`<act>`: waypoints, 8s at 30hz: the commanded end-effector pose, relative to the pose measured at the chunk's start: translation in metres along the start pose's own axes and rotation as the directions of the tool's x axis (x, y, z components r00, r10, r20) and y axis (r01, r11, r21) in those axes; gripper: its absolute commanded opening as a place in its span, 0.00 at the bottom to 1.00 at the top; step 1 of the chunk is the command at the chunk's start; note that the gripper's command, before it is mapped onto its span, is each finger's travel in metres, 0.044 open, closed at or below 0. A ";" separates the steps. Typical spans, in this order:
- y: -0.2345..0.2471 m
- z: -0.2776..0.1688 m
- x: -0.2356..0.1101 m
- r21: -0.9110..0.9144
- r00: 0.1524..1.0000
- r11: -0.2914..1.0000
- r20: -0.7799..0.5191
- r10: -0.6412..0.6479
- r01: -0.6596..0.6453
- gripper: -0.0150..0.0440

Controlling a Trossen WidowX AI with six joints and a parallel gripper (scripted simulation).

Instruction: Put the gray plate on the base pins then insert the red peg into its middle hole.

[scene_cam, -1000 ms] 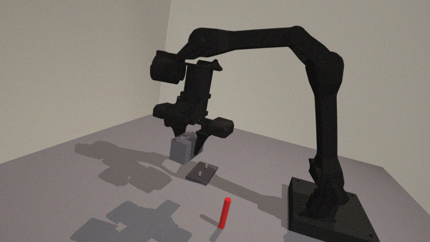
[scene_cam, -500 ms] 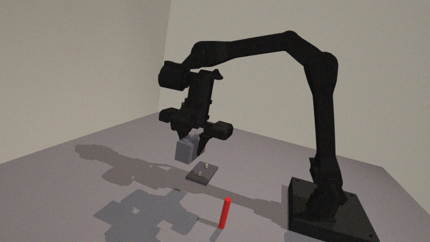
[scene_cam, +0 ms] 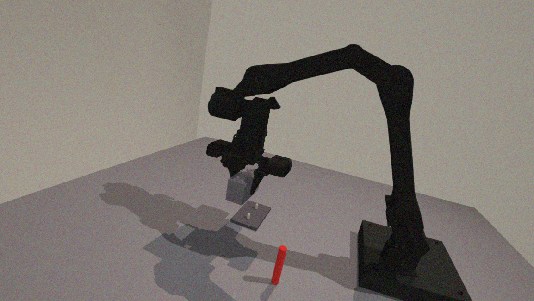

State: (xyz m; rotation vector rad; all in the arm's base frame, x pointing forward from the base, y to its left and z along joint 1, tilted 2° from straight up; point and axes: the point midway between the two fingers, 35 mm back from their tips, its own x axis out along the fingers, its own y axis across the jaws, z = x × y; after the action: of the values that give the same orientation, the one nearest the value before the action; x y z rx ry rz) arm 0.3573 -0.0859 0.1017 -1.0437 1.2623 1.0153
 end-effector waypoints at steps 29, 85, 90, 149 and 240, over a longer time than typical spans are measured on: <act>0.010 -0.065 0.032 -0.039 1.000 0.999 -0.005 0.003 -0.003 0.25; 0.009 -0.065 0.068 -0.036 1.000 0.999 -0.006 0.000 -0.001 0.43; 0.009 -0.065 0.068 -0.036 1.000 0.999 -0.006 0.000 -0.001 0.65; 0.081 0.090 -0.052 0.994 1.000 -0.110 0.007 0.008 -0.006 1.00; 0.140 0.130 0.050 0.522 1.000 -0.853 0.012 0.013 0.005 1.00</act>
State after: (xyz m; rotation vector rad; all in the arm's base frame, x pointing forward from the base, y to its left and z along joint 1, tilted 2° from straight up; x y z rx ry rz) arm 0.2539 0.0744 0.0561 1.0098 1.3319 -0.9214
